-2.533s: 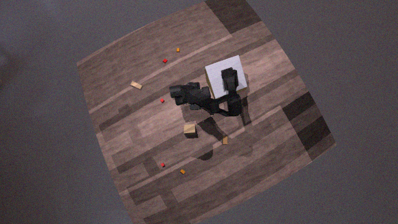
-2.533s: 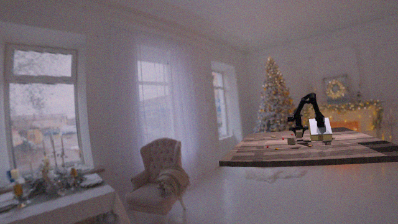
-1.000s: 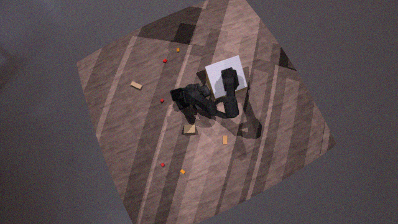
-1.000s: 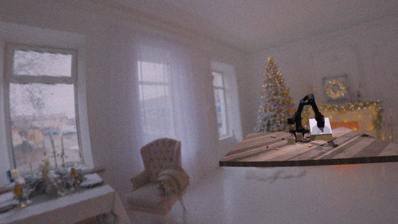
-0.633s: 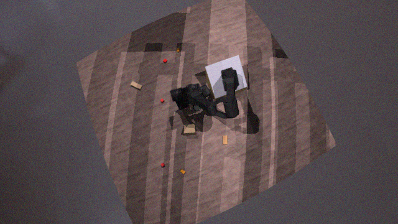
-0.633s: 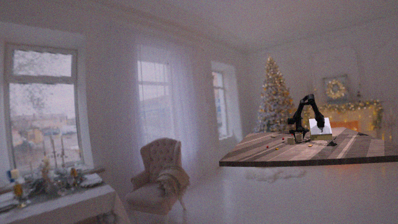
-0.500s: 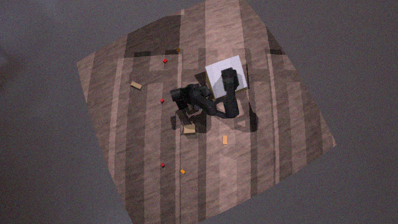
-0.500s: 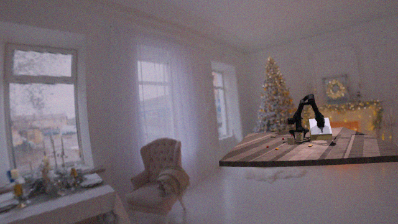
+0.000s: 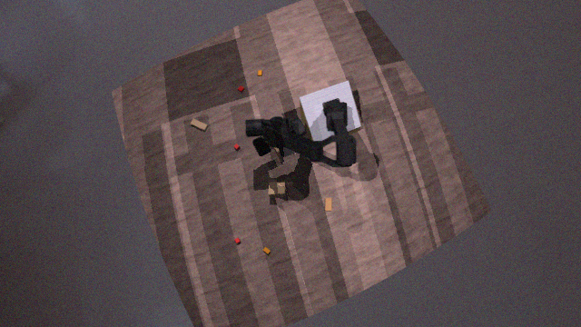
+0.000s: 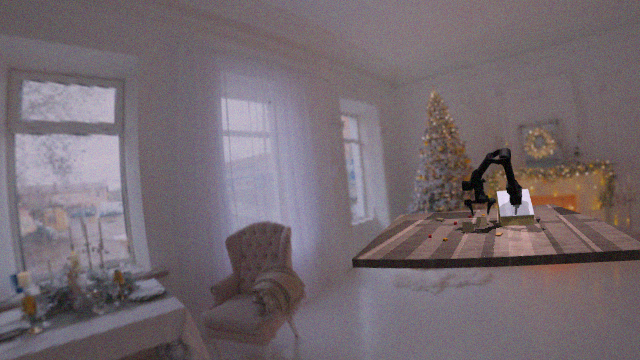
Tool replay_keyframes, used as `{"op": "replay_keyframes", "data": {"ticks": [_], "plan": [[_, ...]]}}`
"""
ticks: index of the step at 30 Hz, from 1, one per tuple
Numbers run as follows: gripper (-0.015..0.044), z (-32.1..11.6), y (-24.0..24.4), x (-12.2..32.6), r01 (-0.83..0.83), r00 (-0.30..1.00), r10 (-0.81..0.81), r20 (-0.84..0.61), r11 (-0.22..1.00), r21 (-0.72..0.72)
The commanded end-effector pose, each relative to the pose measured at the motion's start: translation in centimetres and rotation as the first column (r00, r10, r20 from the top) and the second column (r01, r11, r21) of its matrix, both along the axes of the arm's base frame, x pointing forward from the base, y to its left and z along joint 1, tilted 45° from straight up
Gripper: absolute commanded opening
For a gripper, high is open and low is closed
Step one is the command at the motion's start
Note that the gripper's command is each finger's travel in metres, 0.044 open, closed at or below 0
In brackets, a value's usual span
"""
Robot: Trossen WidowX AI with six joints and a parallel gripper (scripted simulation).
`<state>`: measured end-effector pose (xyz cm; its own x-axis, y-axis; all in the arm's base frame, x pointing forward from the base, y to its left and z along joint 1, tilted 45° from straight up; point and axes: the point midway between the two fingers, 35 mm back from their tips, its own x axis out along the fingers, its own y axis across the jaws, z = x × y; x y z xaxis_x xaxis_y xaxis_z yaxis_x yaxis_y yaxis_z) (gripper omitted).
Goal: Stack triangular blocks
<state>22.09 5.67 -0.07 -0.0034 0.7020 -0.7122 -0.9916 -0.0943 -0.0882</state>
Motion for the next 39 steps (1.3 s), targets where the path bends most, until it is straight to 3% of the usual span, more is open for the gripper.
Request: {"op": "replay_keyframes", "data": {"ticks": [1, 6, 11, 16, 39], "plan": [[0.044, 0.0, 0.0, 0.0, 0.0, 1.0, 0.0, 0.0, 1.0, 0.0], [0.044, 0.3, 0.3, -0.1, -0.013, 1.0, 0.012, -0.013, 0.999, -0.039], [0.044, 3.2, 1.9, -0.5, -0.032, 0.999, 0.02, -0.039, 0.945, -0.324], [0.044, 6.7, 3.1, -1.1, 0.056, 0.998, -0.032, 0.055, 0.854, -0.518], [0.044, 4.8, 3.7, -0.6, 0.061, 0.998, -0.034, 0.061, 0.85, -0.523]]}}
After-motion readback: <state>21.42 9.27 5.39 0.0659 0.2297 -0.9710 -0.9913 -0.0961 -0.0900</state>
